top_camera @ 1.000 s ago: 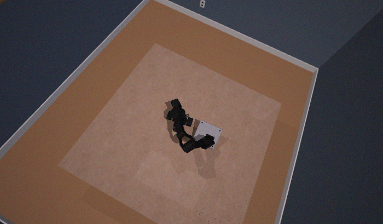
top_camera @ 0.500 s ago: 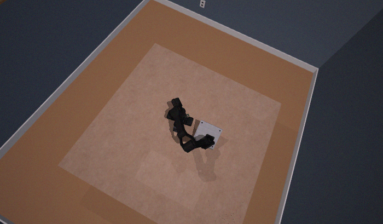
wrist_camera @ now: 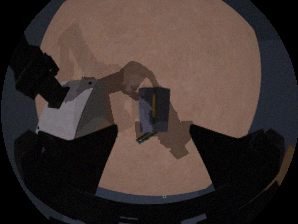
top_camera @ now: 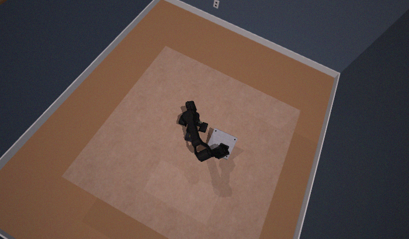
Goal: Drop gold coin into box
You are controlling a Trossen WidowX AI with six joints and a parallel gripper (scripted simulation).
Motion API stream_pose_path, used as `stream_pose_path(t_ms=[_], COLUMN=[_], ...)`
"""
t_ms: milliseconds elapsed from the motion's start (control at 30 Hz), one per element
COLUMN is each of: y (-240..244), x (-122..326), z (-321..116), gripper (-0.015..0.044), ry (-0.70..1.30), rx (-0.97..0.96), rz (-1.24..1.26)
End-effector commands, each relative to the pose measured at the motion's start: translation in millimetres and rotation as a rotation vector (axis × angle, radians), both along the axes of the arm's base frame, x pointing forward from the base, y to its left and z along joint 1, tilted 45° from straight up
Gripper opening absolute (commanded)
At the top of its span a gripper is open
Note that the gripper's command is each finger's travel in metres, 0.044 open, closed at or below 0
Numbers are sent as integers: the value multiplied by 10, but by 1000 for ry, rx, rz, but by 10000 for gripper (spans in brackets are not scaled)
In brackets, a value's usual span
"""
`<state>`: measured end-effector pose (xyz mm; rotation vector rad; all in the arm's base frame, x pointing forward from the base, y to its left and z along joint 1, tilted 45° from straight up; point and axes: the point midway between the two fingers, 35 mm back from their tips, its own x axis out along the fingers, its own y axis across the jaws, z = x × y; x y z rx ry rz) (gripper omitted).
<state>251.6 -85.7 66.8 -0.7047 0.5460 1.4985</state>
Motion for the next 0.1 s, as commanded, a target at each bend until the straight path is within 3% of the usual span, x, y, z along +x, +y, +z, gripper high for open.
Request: stream_pose_path(t_ms=[0,67], y=[-18,-18], x=[2,2], z=[18,18], gripper=[440,440], ry=[-3,-3], rx=[-6,-6], rz=[6,6])
